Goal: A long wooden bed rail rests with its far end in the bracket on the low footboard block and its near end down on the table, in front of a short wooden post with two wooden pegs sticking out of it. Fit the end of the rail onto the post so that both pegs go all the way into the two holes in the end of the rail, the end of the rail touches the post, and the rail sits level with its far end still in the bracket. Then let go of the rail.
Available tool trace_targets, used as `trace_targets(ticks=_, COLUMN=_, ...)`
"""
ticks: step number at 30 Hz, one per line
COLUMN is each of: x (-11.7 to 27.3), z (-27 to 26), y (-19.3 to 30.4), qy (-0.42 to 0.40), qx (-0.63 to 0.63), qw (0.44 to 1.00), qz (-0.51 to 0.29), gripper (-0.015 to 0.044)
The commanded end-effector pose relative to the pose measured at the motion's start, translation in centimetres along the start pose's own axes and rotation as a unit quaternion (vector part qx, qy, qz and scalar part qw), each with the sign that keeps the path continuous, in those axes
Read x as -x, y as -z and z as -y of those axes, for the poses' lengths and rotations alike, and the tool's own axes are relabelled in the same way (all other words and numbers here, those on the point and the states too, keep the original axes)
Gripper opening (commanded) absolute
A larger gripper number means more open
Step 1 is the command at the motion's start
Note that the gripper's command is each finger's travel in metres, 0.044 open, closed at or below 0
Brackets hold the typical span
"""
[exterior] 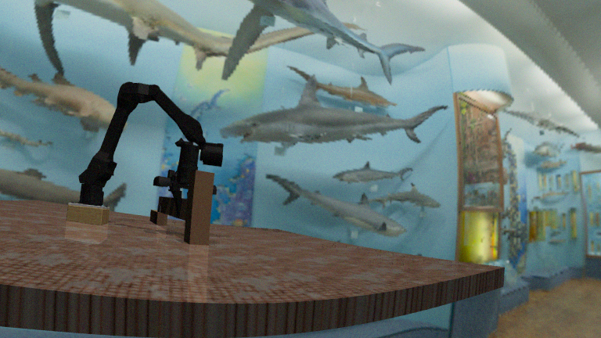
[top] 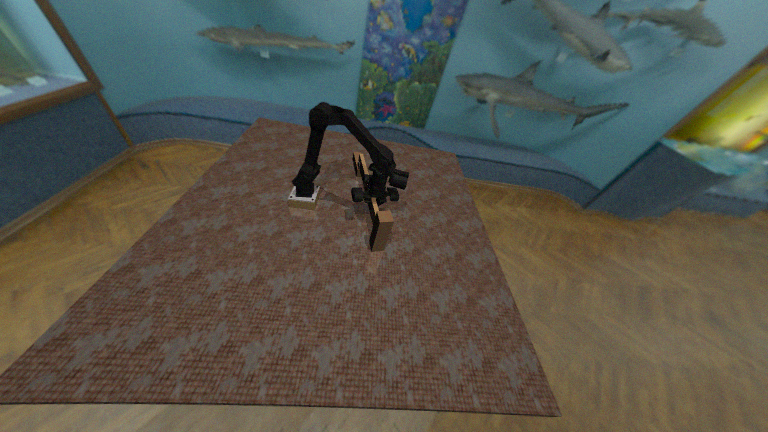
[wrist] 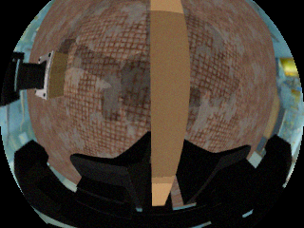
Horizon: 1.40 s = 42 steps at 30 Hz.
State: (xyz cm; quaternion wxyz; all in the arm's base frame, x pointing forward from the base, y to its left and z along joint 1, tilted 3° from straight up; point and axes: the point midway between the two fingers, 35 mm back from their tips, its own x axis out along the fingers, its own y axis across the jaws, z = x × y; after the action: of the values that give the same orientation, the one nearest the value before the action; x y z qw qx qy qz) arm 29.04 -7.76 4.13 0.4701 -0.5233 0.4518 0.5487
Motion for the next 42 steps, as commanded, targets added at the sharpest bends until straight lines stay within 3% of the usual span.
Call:
trace_targets(ticks=1, x=0.3, z=0.2, y=0.3, qy=0.004, qx=0.000, qw=1.000, qz=-0.002, gripper=0.0000)
trace_targets(ticks=42, x=0.3, z=0.2, y=1.6, qy=0.004, qx=0.000, qw=1.000, qz=-0.003, gripper=0.0000)
